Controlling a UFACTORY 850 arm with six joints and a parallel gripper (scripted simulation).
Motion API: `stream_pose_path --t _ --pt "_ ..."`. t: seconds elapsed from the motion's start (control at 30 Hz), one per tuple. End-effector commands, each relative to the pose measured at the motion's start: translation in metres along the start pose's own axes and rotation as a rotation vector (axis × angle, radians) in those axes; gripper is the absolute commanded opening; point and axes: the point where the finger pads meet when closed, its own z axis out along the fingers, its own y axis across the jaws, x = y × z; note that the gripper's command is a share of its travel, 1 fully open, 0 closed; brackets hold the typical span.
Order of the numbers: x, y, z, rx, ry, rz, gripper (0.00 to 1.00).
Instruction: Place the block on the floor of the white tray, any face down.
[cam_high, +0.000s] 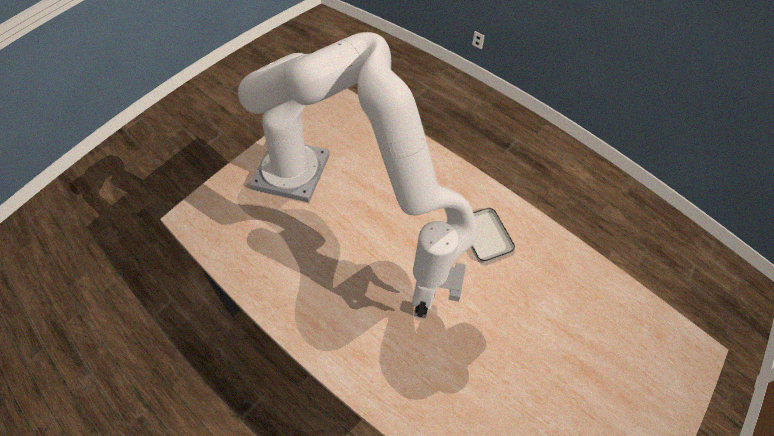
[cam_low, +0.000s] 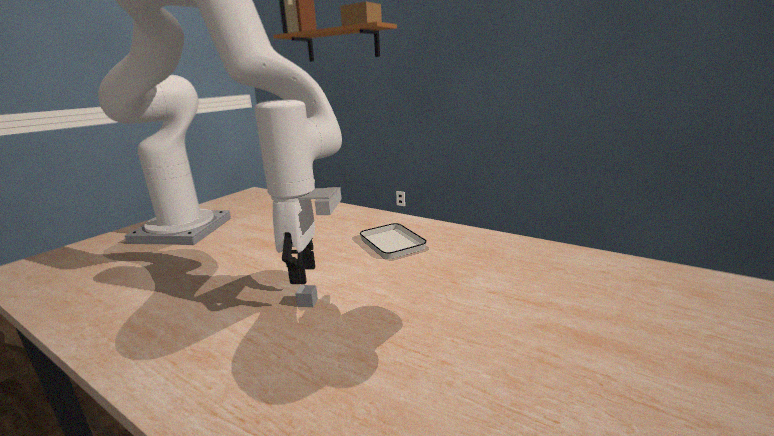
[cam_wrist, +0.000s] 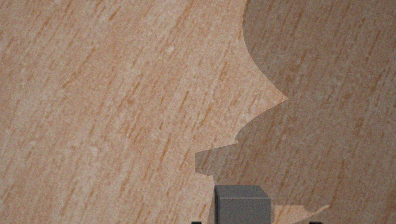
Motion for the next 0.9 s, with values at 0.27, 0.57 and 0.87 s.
stream_pose_path --t 0.27,0.57,0.87 --pt "0.0008 0.0005 -0.0008 -0.002 0.001 0.000 0.58" --pt "0.0008 0.0005 -0.0008 -0.002 0.001 0.000 0.55" --pt "0.0009 0.0005 0.0001 -0.001 0.000 -0.001 0.55"
